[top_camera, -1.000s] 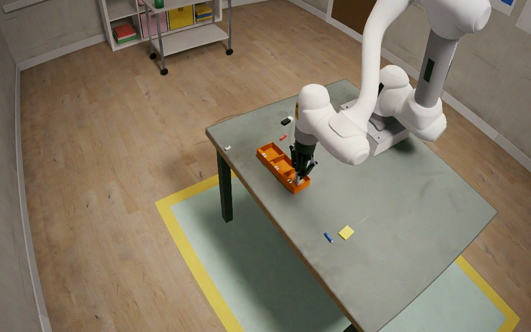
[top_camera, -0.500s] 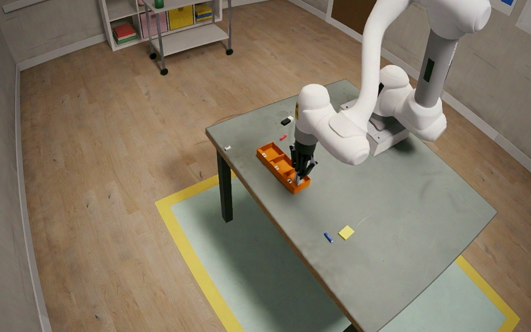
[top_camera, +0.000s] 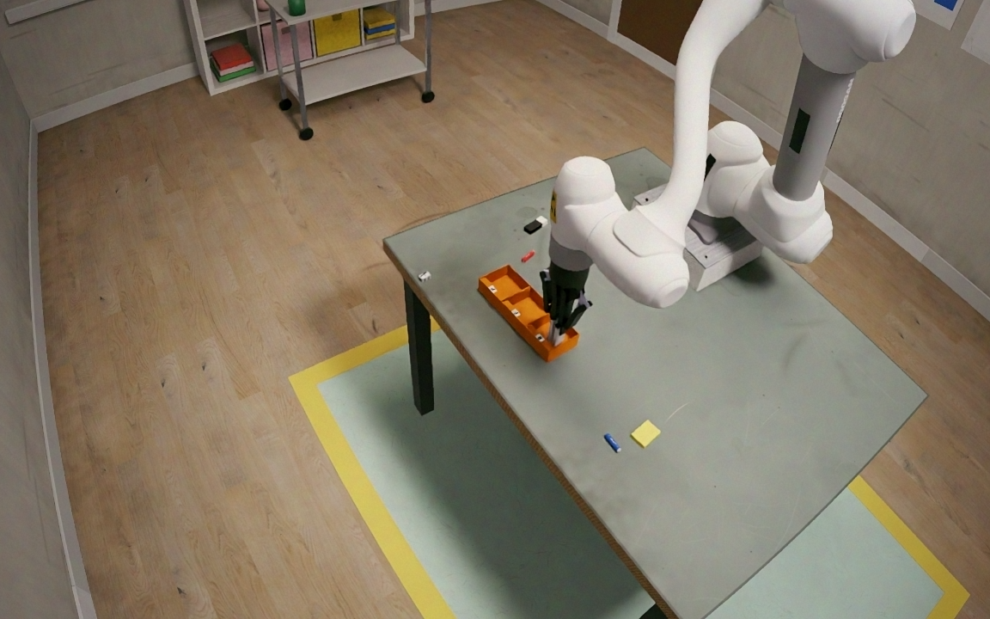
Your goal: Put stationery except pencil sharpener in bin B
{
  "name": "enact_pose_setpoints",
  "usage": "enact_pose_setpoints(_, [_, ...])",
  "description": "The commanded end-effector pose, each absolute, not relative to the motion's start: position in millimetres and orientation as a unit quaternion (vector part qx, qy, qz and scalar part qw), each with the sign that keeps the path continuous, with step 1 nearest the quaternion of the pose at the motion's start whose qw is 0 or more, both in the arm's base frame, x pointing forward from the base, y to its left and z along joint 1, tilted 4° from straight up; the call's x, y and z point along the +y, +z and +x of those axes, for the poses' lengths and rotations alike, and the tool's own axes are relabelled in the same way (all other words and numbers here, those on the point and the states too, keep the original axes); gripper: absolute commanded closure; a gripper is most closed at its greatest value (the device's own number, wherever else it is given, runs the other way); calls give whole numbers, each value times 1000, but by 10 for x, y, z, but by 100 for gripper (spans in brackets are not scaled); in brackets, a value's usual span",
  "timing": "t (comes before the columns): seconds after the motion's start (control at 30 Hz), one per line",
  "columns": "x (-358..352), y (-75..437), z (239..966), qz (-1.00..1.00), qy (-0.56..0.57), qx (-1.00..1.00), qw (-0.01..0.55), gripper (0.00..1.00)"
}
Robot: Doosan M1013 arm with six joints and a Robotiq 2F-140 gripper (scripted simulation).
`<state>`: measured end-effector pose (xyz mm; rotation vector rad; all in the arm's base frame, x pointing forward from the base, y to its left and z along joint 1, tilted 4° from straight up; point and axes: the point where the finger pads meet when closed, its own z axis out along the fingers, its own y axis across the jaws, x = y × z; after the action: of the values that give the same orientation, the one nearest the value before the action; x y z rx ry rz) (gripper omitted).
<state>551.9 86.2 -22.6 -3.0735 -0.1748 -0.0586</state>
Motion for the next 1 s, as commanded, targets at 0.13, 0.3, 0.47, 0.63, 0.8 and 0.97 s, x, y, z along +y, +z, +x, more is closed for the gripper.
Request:
enact_pose_setpoints(0.13, [896, -264, 5510, -998, -19, -58, 33, 85])
enact_pose_setpoints(0.3, [896, -264, 5510, -998, -19, -58, 33, 85])
enact_pose_setpoints(0.47, [871, -198, 5515, -998, -19, -58, 33, 85])
enact_pose_setpoints(0.63, [867, -131, 5513, -998, -19, -58, 33, 85])
enact_pose_setpoints(0.8, [864, -92, 5512, -998, -19, -58, 33, 85])
enact_pose_setpoints(0.97, [860, -25, 5509, -998, -19, -58, 33, 85])
